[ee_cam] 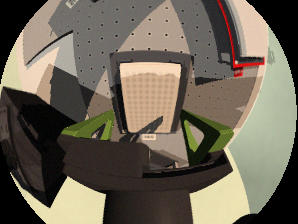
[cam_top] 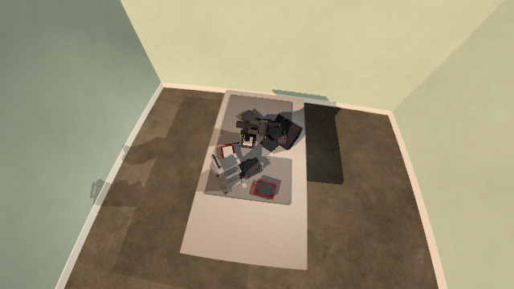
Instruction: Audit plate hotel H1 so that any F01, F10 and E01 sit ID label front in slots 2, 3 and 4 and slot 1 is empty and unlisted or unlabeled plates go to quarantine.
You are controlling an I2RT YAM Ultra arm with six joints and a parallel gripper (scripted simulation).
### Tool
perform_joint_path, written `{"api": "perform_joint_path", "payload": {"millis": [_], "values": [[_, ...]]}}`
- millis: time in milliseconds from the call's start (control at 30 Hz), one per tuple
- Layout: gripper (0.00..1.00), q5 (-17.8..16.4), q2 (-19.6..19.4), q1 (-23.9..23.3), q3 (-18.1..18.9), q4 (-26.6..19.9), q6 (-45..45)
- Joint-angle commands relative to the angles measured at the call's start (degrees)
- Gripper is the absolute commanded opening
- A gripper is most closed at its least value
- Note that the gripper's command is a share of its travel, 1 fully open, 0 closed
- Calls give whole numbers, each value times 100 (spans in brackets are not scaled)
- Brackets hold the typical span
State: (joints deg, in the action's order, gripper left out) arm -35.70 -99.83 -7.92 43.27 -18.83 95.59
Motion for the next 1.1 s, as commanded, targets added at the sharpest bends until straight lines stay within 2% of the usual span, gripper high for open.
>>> {"api": "perform_joint_path", "payload": {"millis": [0,100,133,967,1067], "values": [[100,-2,-120,3,-108,256,-133],[100,1,-49,-39,-75,297,-153],[100,1,-165,32,-119,336,-173],[100,129,-720,435,-192,1212,-603],[100,121,-629,397,-90,1158,-578]]}}
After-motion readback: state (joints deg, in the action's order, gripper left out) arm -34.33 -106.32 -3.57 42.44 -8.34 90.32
